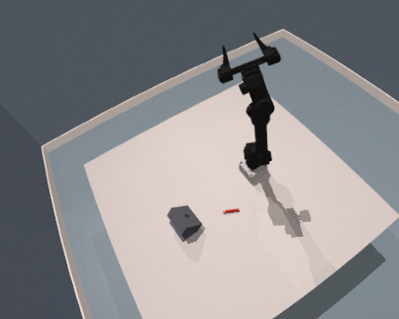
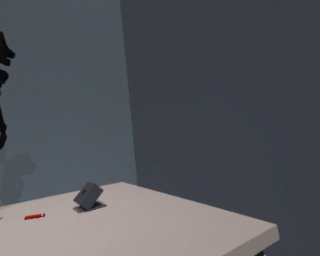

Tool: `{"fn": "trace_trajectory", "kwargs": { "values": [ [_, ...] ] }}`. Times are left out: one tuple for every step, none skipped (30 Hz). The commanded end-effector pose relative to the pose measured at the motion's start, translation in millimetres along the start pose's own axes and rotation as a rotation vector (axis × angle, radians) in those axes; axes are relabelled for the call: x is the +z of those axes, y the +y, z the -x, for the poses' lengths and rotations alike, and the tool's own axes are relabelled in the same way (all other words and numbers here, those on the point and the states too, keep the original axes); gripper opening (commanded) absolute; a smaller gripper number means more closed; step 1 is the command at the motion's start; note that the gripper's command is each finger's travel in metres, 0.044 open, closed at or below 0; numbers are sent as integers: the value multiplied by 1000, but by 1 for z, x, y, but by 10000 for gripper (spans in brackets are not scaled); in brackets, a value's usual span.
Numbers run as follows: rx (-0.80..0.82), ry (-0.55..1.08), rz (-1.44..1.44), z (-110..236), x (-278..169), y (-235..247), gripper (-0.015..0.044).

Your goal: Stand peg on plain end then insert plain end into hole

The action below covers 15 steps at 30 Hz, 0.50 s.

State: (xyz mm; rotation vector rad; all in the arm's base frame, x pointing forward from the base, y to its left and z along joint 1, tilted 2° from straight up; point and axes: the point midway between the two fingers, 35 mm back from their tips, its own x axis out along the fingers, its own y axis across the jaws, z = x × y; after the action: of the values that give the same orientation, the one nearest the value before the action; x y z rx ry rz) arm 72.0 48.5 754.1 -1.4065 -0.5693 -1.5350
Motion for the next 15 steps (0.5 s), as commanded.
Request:
{"fn": "trace_trajectory", "kwargs": {
  "values": [
    [11,64,-14,-3,-31,-4,440],
    [13,62,-19,-3,-32,-5,440],
    [15,60,-24,-3,-34,-6,440],
    [18,58,-29,-3,-35,-7,440],
    [21,60,-33,-3,-38,-7,440],
    [24,62,-38,-3,-41,-8,440],
    [28,66,-42,-3,-45,-8,440],
    [33,77,-45,-4,-50,-7,440],
    [39,89,-48,-5,-56,-7,440],
    [45,100,-51,-5,-62,-6,440],
    [52,111,-54,-6,-68,-5,440],
    [60,124,-57,-7,-74,-4,440],
    [68,137,-60,-7,-81,-2,440],
    [77,151,-64,-8,-88,-1,440],
    [87,163,-67,-8,-95,1,440]
  ]
}}
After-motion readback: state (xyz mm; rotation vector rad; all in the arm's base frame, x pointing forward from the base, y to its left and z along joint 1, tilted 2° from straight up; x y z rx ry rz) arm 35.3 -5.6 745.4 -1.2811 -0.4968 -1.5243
